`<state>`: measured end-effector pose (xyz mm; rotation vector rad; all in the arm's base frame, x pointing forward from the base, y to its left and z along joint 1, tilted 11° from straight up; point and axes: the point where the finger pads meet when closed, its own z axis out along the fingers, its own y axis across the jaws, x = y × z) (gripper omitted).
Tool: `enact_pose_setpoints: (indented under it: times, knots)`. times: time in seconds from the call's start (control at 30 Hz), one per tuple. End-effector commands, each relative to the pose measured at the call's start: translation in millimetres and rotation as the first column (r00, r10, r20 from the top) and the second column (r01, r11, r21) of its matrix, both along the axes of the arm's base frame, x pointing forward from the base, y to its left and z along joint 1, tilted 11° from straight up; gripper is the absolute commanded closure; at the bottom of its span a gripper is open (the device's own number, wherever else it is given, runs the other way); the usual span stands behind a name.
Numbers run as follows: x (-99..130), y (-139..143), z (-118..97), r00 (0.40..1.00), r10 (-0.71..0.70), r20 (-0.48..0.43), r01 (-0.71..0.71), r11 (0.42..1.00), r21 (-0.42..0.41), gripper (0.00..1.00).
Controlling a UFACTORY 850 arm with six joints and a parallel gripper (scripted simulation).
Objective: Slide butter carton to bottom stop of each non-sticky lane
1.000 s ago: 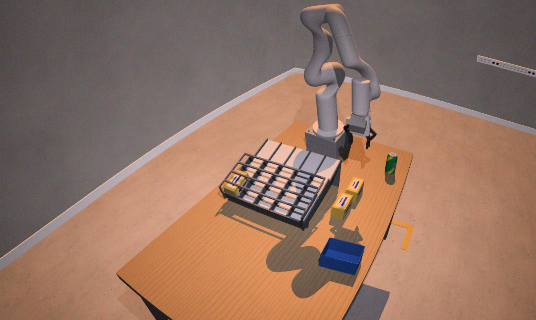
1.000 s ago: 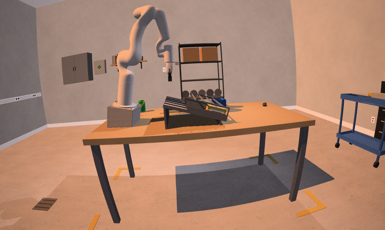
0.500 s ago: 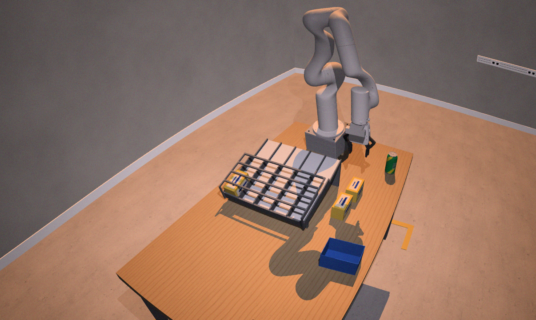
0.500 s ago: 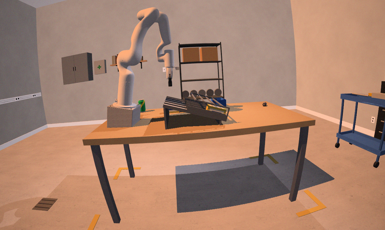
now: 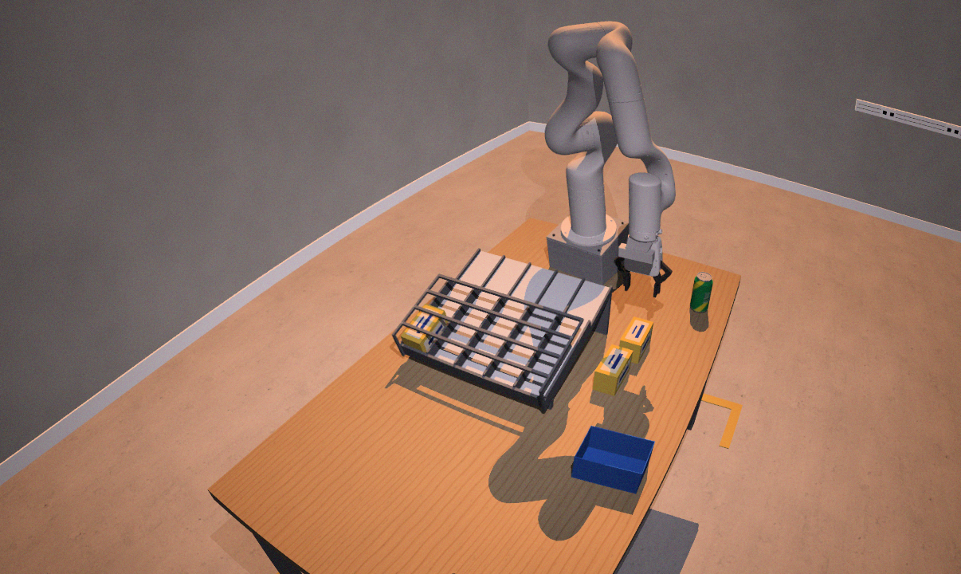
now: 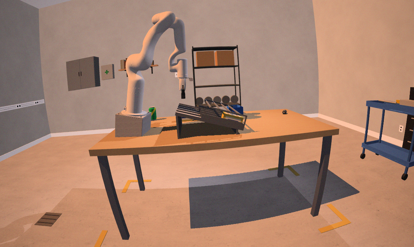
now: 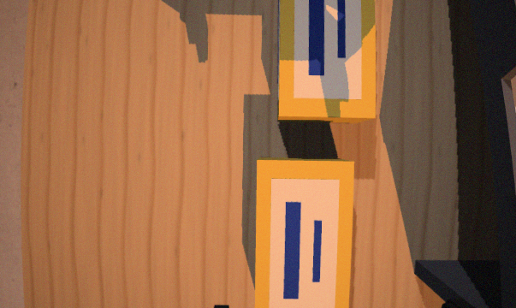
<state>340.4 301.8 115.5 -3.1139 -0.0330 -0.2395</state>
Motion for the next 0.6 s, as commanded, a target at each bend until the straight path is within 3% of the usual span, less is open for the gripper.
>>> enact_pose_setpoints:
  times: [0.0, 0.4, 0.47, 0.5, 0.57]
  knots:
    - [1.4, 1.3, 0.3, 1.0, -0.001, 0.004, 0.001, 1.0, 0.002, 0.1]
    - [10.9, 2.6, -46.8, 1.0, -0.001, 0.004, 0.001, 1.0, 0.002, 0.1]
    - [10.9, 2.6, -46.8, 1.0, -0.001, 0.004, 0.001, 1.0, 0.002, 0.1]
    - [7.7, 1.9, -35.5, 1.0, 0.0, -0.007, 0.0, 1.0, 0.003, 0.1]
    - [9.4, 2.2, -43.3, 1.0, -0.002, -0.004, 0.002, 1.0, 0.0, 0.1]
